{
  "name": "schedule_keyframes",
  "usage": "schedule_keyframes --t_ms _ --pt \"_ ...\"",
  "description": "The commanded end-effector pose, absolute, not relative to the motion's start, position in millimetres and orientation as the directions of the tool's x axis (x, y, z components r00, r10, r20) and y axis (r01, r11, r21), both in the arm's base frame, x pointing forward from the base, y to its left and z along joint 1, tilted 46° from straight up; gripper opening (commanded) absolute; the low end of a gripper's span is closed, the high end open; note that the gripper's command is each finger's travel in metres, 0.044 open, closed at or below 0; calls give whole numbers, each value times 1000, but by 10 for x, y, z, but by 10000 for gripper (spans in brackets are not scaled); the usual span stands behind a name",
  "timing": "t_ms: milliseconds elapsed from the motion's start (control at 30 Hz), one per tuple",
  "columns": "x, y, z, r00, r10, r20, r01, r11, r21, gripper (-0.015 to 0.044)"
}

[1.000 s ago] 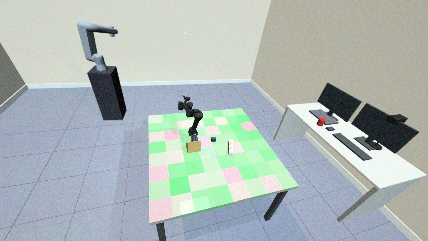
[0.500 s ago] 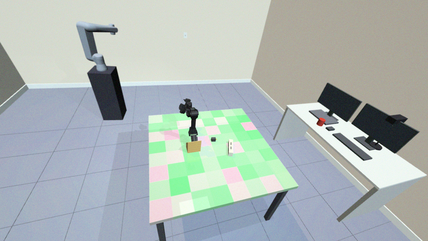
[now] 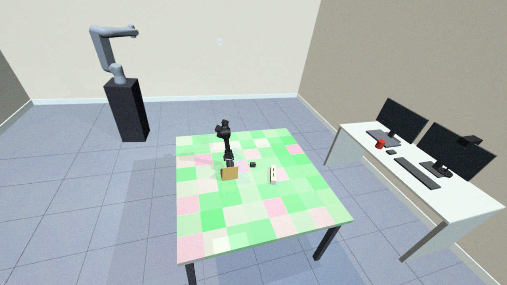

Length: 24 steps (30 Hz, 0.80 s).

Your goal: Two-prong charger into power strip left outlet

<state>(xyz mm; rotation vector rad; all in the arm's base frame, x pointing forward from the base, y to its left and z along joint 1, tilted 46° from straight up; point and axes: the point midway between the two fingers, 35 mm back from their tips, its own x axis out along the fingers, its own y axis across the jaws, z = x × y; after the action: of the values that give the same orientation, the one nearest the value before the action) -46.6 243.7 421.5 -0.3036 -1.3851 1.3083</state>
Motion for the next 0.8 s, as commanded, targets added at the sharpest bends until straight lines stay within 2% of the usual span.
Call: schedule_keyframes --t_ms 0,767 --pt "-329 2607 4102 -280 841 463 -487 292 -824 440" --pt "523 3120 3401 -53 990 129 -581 74 -810 440"
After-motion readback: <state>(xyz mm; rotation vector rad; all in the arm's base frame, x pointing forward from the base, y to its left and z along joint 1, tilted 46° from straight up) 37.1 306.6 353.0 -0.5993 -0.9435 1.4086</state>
